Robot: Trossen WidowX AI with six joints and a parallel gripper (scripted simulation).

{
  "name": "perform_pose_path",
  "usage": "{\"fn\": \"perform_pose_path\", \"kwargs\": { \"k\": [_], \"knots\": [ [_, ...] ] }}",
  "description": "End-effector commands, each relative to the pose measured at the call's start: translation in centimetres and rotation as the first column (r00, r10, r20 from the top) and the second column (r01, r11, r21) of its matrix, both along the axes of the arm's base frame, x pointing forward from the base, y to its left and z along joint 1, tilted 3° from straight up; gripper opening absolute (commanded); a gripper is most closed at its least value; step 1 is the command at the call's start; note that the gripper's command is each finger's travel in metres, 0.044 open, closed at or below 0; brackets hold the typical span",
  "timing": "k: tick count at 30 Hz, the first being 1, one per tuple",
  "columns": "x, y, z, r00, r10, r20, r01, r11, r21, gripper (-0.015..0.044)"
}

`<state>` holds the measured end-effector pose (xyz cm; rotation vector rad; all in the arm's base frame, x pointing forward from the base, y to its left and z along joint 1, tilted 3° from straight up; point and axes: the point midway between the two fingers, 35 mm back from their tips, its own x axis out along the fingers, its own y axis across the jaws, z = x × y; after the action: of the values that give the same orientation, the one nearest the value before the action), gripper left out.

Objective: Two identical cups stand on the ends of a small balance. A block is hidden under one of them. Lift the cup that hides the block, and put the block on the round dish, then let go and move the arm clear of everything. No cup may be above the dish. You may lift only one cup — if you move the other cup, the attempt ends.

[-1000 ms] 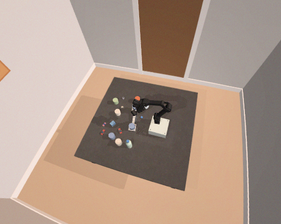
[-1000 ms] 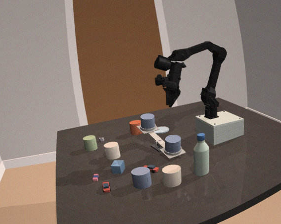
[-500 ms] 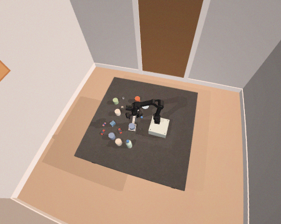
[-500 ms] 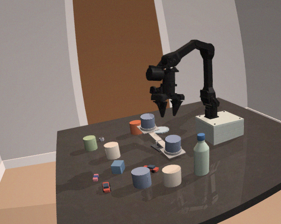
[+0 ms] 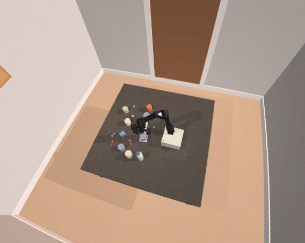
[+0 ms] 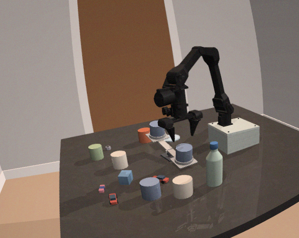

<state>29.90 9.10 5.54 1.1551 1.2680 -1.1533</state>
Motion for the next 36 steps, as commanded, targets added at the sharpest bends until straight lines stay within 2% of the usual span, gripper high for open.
{"fn": "perform_pose_path", "kwargs": {
  "k": [1, 36],
  "knots": [
    [0.3, 0.4, -0.4, 0.998, -0.055, -0.01, 0.055, 0.998, -0.022, 0.044],
    [0.3, 0.5, -5.5, 0.998, -0.055, -0.011, 0.055, 0.998, -0.022, 0.044]
  ]
}}
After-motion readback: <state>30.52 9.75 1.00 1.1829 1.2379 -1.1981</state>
